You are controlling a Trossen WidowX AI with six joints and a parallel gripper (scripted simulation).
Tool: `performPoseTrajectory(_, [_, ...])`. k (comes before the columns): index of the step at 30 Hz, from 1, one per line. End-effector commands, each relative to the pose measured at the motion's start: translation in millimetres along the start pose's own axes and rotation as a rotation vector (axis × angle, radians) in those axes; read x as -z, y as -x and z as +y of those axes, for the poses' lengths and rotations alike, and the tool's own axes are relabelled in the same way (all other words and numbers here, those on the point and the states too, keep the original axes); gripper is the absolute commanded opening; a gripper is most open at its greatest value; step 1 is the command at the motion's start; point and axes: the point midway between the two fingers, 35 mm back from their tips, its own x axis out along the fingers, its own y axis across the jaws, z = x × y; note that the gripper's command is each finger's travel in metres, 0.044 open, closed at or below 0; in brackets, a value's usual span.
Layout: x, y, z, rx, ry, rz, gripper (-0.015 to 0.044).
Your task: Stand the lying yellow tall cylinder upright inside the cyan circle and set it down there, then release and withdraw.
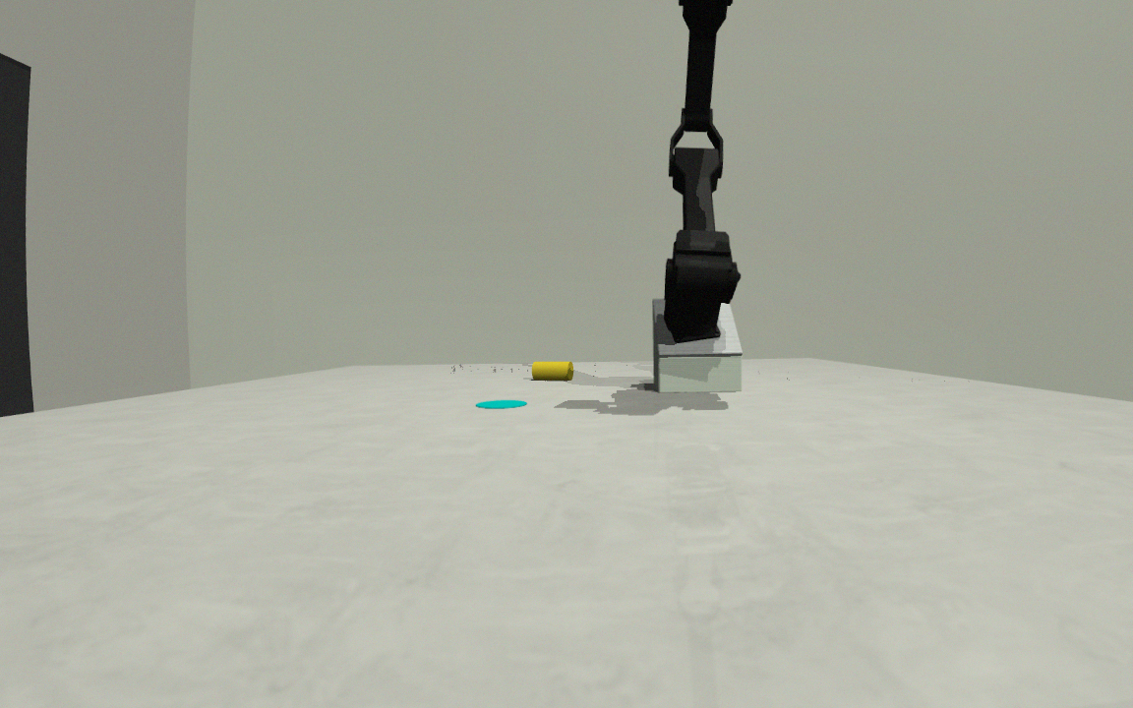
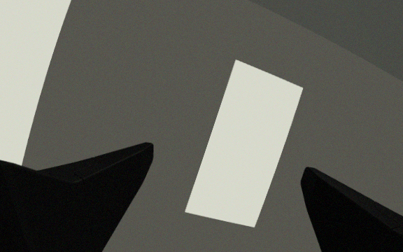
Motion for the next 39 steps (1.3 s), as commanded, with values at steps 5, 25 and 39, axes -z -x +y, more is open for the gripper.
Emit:
performPoseTrajectory(5, [-38,-11,-25,0.042,0.111,-0.086,0.0309])
performPoseTrajectory(25, [-269,-6,-108,0.338,0.746,-0.546,0.0309])
performPoseTrajectory(39, [-418,53,-95,0.603,1.156,-0.854,0.0309])
